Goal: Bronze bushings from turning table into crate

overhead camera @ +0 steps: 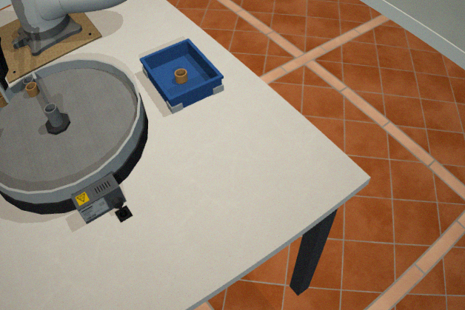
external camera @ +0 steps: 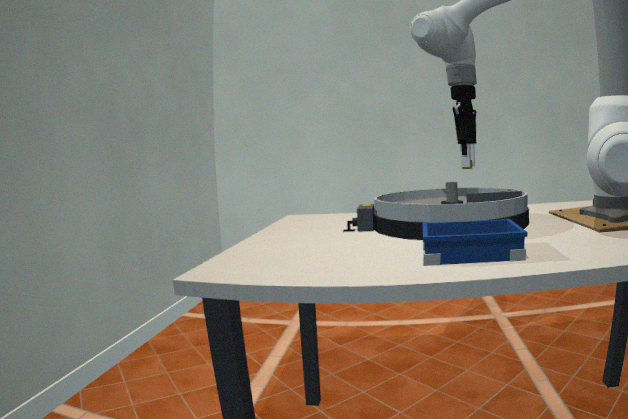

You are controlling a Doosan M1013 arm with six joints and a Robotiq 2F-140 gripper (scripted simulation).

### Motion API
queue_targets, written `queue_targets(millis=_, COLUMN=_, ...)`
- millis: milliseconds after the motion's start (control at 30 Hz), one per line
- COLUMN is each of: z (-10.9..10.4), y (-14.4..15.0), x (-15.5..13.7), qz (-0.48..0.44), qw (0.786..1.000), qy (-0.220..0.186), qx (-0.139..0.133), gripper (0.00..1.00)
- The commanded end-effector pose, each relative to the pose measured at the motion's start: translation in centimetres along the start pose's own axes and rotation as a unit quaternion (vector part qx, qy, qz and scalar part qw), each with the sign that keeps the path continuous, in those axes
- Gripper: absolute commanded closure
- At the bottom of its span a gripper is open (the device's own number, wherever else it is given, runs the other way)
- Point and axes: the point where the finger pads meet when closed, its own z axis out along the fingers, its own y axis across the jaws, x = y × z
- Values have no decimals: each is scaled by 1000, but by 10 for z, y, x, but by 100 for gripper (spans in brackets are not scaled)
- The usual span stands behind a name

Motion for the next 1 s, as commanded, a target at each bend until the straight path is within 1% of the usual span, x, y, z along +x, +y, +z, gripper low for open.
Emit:
queue_targets(millis=0, z=0, y=11, x=6, qz=0, qw=1000, qy=0, qx=0, gripper=100)
queue_targets(millis=133, z=0, y=34, x=20, qz=0, qw=1000, qy=0, qx=0, gripper=100)
queue_targets(millis=267, z=0, y=63, x=37, qz=0, qw=1000, qy=0, qx=0, gripper=100)
queue_targets(millis=333, z=0, y=63, x=37, qz=0, qw=1000, qy=0, qx=0, gripper=100)
queue_targets(millis=833, z=0, y=201, x=117, qz=0, qw=1000, qy=0, qx=0, gripper=100)
queue_targets(millis=900, z=0, y=201, x=117, qz=0, qw=1000, qy=0, qx=0, gripper=100)
queue_targets(millis=967, z=0, y=220, x=128, qz=0, qw=1000, qy=0, qx=0, gripper=100)
